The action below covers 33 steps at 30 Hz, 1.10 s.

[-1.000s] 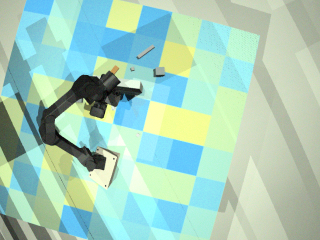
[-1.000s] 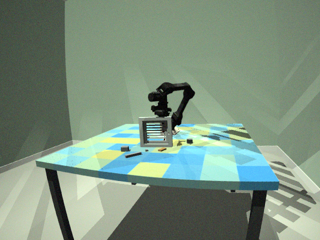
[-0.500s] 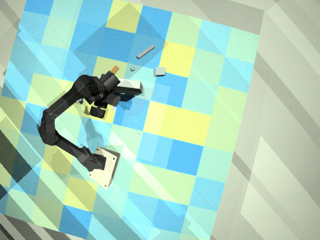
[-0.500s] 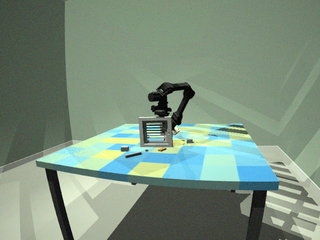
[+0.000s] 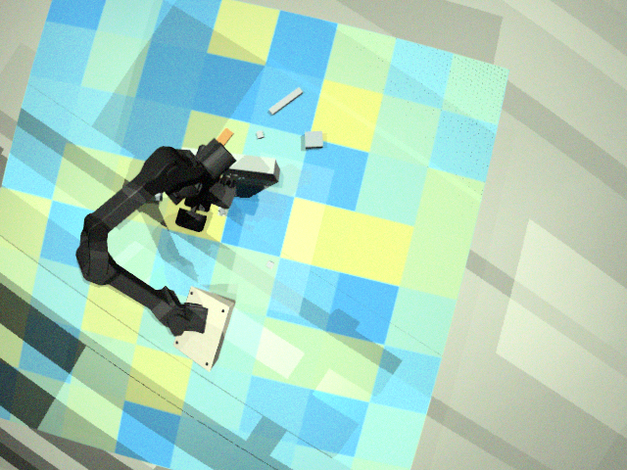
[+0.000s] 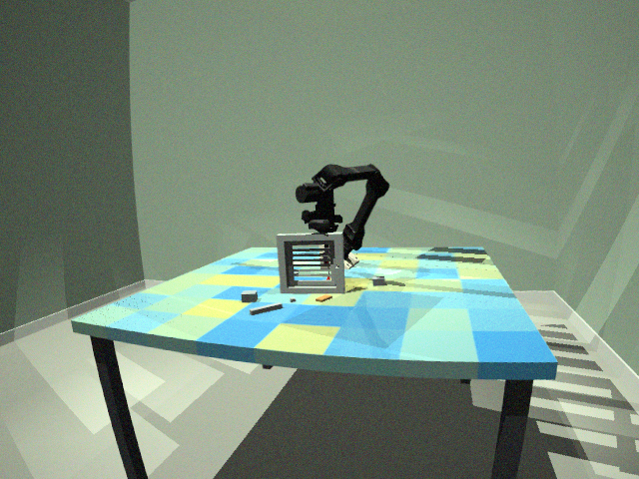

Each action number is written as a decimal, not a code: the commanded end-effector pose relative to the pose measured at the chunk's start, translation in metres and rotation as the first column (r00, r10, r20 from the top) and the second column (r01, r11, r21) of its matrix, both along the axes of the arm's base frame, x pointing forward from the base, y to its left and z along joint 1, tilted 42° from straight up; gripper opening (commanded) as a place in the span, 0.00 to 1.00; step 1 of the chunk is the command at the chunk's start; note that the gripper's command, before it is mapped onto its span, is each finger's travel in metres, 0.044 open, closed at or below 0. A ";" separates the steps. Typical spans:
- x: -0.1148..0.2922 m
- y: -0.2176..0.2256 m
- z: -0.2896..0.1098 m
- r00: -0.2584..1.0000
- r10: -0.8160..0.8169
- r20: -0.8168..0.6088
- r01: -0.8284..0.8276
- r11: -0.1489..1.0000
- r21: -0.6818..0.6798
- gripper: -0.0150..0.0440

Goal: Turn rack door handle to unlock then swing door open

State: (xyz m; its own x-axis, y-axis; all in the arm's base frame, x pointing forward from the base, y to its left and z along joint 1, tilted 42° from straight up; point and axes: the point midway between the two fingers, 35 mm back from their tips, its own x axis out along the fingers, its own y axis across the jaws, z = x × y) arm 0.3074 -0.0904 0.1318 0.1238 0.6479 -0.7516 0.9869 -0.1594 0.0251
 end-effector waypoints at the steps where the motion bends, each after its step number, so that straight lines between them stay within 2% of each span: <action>1: 0.000 0.000 0.000 1.000 -0.002 -0.002 0.002 1.000 0.002 0.27; 16: -0.008 -0.003 -0.004 0.972 0.181 0.152 -0.177 0.983 -0.042 0.27; 33: -0.026 -0.011 -0.014 0.858 0.401 0.321 -0.378 0.916 -0.134 0.27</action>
State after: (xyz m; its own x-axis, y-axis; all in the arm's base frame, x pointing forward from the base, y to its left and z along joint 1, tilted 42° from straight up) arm 0.2827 -0.1005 0.1193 0.1139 0.6508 -0.7506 0.9273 0.2015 0.3154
